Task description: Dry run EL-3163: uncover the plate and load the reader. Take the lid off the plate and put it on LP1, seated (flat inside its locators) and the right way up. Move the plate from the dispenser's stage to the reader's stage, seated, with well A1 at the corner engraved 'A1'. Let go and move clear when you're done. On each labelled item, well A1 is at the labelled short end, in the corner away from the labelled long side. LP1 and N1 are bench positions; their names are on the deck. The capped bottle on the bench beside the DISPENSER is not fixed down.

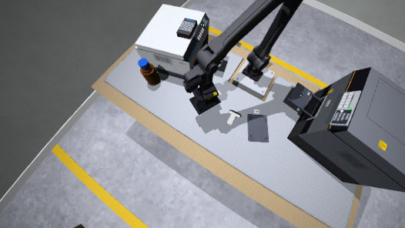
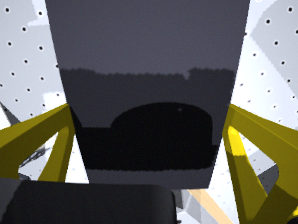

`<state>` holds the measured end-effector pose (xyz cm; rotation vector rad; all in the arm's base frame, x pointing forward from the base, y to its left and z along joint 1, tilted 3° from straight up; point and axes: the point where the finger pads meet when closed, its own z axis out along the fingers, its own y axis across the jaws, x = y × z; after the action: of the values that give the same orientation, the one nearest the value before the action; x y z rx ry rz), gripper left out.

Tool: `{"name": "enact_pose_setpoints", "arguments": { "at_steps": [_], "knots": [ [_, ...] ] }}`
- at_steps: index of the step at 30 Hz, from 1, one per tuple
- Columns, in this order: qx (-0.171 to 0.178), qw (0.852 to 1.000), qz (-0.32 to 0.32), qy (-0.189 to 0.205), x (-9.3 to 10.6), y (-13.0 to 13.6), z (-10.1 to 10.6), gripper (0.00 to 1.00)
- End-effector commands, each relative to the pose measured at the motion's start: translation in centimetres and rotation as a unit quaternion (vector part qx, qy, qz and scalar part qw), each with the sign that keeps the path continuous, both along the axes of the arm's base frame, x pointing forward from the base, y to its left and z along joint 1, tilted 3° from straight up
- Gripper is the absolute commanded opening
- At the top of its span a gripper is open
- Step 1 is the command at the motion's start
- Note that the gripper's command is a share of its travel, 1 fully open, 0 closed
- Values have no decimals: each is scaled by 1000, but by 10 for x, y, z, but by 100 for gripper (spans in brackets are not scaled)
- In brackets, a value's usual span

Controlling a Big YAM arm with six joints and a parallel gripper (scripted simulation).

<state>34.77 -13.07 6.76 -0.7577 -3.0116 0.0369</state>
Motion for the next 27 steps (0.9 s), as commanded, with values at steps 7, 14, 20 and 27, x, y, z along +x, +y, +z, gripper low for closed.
{"name": "enact_pose_setpoints", "arguments": {
  "at_steps": [7, 14, 20, 27],
  "knots": [
    [-3, 1000, -4, -13, 2, 0, 3, 85],
    [0, 1000, 12, -5, 5, -1, -4, 85],
    [-1, 1000, 27, -7, 11, -3, -6, 85],
    [2, 999, 39, 1, 4, -1, -13, 85]
  ]
}}
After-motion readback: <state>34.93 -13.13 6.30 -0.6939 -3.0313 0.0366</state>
